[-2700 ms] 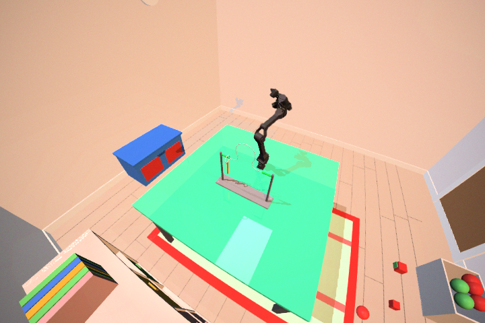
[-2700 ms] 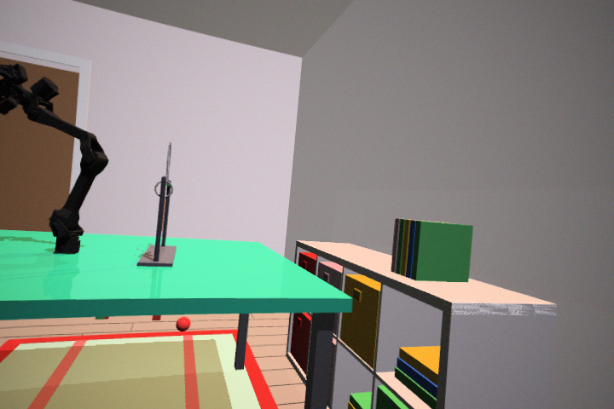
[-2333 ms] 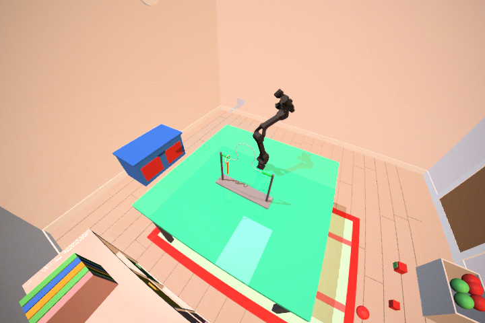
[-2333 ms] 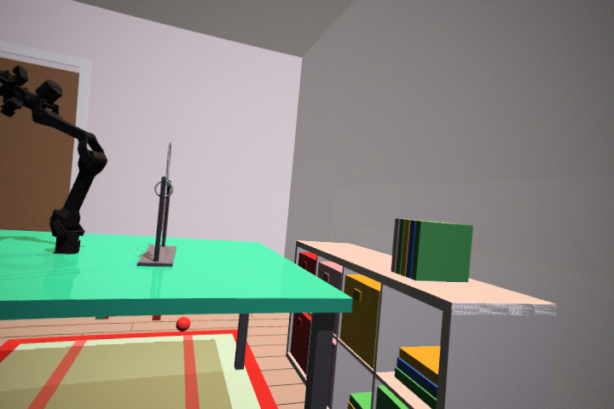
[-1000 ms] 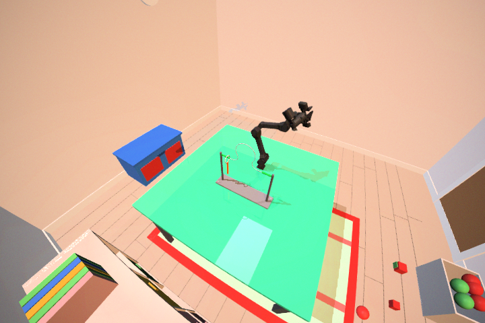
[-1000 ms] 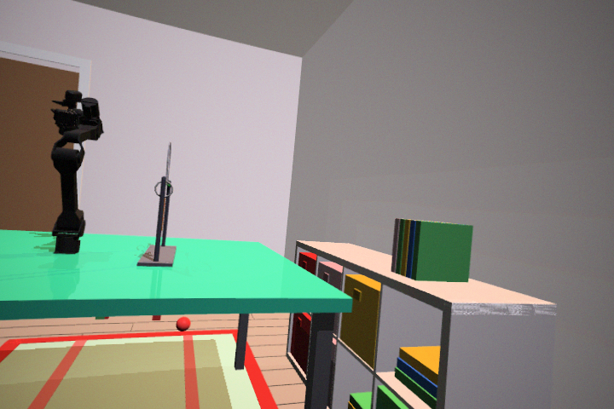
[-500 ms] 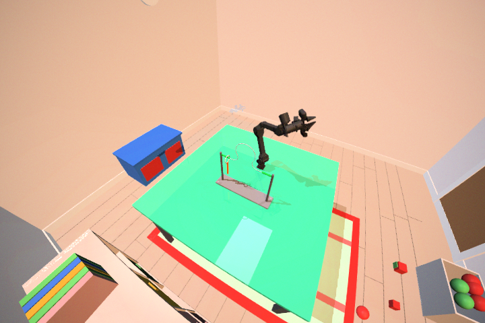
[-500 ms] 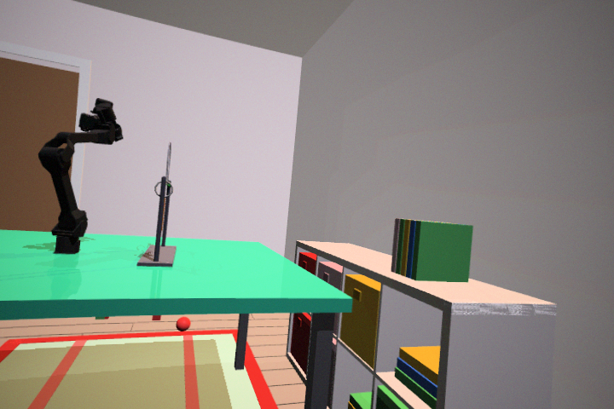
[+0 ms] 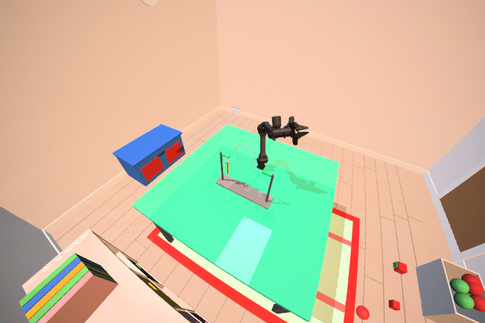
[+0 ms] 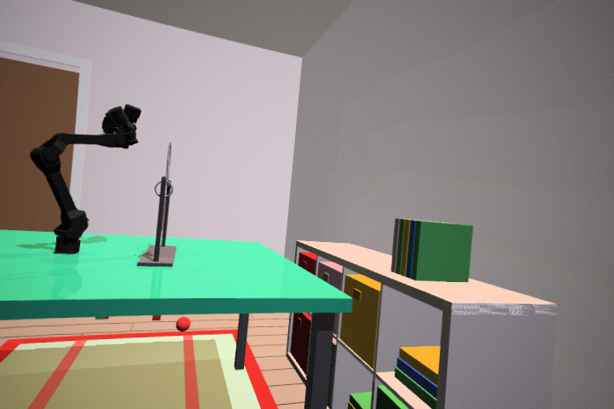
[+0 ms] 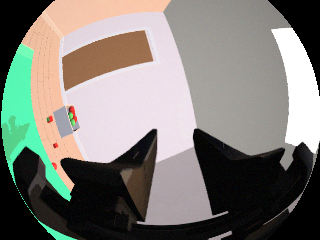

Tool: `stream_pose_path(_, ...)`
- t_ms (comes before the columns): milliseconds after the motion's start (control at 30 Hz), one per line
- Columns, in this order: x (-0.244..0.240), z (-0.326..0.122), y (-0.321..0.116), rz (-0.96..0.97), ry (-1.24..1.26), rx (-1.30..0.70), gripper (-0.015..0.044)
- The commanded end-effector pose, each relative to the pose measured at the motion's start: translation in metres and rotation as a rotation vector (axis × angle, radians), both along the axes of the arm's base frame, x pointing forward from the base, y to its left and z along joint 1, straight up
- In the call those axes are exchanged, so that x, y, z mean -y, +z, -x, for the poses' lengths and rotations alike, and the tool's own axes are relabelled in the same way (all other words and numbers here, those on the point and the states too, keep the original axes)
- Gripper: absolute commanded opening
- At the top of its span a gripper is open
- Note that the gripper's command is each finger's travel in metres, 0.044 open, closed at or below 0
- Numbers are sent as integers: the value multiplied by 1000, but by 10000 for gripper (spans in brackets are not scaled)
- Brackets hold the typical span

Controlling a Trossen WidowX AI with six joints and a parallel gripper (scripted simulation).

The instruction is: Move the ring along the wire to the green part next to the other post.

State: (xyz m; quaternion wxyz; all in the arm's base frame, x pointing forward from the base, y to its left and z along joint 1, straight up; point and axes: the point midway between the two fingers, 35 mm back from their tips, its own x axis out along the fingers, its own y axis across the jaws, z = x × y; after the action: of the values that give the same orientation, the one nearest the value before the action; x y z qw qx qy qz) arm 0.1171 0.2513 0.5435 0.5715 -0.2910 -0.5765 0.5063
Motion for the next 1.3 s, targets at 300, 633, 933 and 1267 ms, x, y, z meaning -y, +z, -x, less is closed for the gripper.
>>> stream_pose_path(300, 61, -92, -10, -18, -351, -182, 160)
stream_pose_path(633, 134, -144, -18, -83, -624, -316, 160)
stream_pose_path(933, 212, -172, -29, -177, -866, -427, 160)
stream_pose_path(1267, 308, -180, -46, -316, -1129, -536, 160)
